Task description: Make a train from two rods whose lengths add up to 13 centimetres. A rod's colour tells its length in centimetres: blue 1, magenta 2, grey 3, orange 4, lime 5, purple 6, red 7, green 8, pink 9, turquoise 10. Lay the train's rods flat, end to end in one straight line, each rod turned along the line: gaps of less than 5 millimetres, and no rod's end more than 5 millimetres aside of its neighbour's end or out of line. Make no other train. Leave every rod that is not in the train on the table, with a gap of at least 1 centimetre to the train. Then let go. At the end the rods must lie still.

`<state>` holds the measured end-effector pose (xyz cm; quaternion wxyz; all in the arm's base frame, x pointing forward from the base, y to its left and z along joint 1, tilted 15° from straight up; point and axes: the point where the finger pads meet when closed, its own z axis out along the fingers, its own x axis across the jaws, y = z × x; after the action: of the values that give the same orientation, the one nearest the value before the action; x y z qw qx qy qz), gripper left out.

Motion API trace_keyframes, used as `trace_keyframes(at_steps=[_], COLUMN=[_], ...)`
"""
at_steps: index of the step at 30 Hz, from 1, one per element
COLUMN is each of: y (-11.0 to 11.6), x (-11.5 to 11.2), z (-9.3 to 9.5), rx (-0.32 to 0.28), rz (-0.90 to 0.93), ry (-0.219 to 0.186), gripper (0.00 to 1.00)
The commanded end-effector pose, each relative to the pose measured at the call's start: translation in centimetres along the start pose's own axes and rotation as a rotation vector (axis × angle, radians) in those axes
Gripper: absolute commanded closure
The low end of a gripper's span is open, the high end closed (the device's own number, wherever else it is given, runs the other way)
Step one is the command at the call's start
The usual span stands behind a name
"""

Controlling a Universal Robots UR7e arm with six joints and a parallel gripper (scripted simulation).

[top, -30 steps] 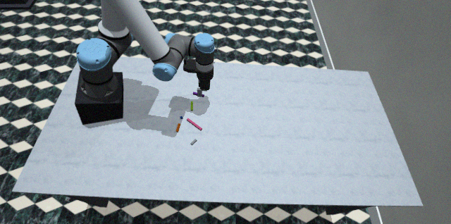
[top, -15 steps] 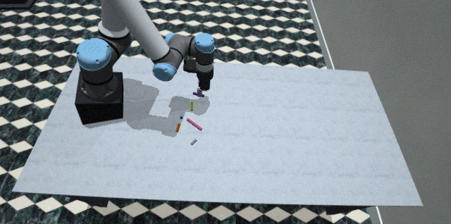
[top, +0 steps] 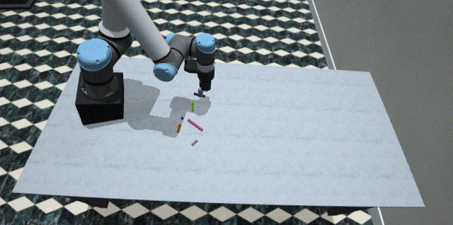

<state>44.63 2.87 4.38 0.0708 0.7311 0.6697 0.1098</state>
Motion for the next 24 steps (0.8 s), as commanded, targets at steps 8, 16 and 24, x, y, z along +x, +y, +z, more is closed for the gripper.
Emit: trace_keyframes(at_steps=[8,16,24], y=[0.1,0.8,1.5], x=[-0.3,-3.6,-13.1], z=[0.0,0.2,0.3], rx=[-0.001,0.003,0.008], rz=[0.0,-0.001,-0.001], ry=[0.0,-0.002,-0.002], gripper=[0.0,0.0,0.0])
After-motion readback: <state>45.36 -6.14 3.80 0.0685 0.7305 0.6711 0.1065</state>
